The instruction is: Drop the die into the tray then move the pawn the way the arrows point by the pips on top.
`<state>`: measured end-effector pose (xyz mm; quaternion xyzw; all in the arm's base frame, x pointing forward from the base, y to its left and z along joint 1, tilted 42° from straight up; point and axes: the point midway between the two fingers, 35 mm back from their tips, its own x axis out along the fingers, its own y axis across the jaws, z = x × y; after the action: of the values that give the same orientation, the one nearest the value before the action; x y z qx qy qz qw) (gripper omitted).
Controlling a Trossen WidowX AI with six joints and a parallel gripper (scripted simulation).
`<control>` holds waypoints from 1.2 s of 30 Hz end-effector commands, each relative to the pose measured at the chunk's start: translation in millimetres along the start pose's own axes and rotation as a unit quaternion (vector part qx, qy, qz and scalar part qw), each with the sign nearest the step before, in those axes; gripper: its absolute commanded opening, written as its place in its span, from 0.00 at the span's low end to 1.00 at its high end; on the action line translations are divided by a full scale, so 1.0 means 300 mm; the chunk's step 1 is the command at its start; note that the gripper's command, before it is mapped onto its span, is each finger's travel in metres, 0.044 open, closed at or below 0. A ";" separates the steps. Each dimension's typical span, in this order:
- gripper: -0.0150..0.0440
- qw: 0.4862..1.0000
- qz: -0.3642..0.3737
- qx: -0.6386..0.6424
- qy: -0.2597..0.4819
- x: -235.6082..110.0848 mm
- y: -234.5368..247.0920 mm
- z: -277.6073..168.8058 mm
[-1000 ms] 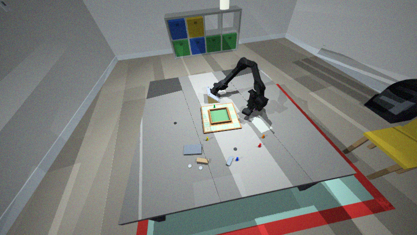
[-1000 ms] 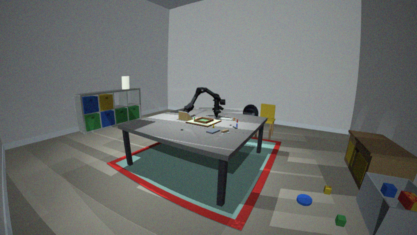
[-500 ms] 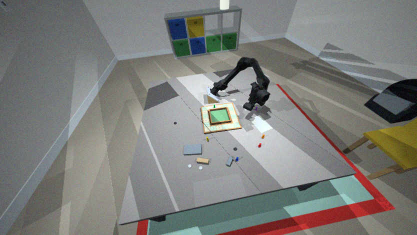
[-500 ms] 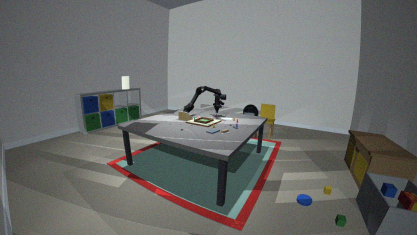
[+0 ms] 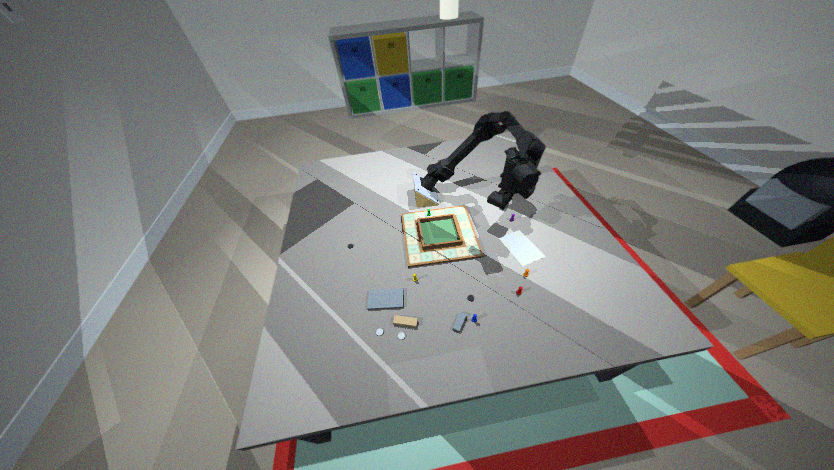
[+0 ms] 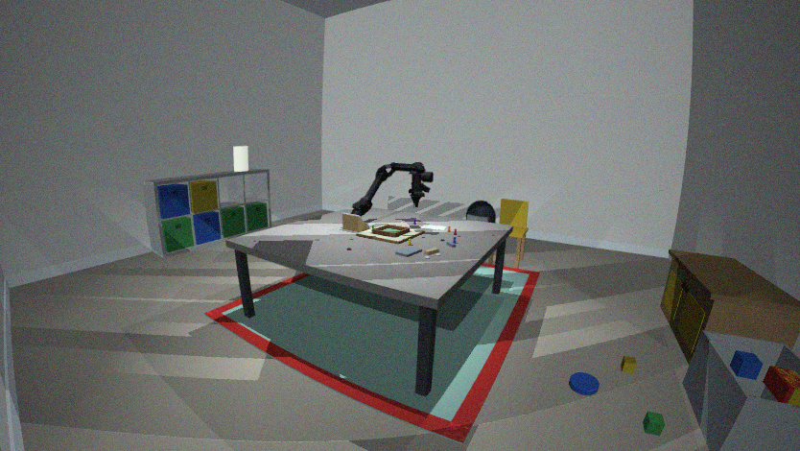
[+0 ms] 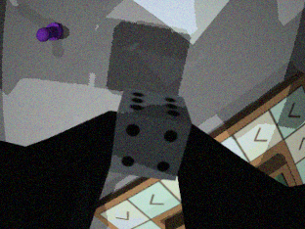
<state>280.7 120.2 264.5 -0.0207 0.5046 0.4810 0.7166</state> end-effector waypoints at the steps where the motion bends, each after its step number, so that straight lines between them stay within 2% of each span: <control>1: 0.25 0.999 0.001 0.048 0.003 0.005 -0.034 -0.016; 9: 0.25 0.982 -0.006 0.187 0.006 0.023 -0.131 -0.066; 18: 0.25 0.941 -0.011 0.338 0.007 0.042 -0.231 -0.135; 27: 0.25 0.877 -0.015 0.480 0.006 0.059 -0.321 -0.214; 36: 0.25 0.791 -0.016 0.611 0.005 0.077 -0.397 -0.302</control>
<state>304.0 31.1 158.0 0.3854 0.6910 0.0932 0.6044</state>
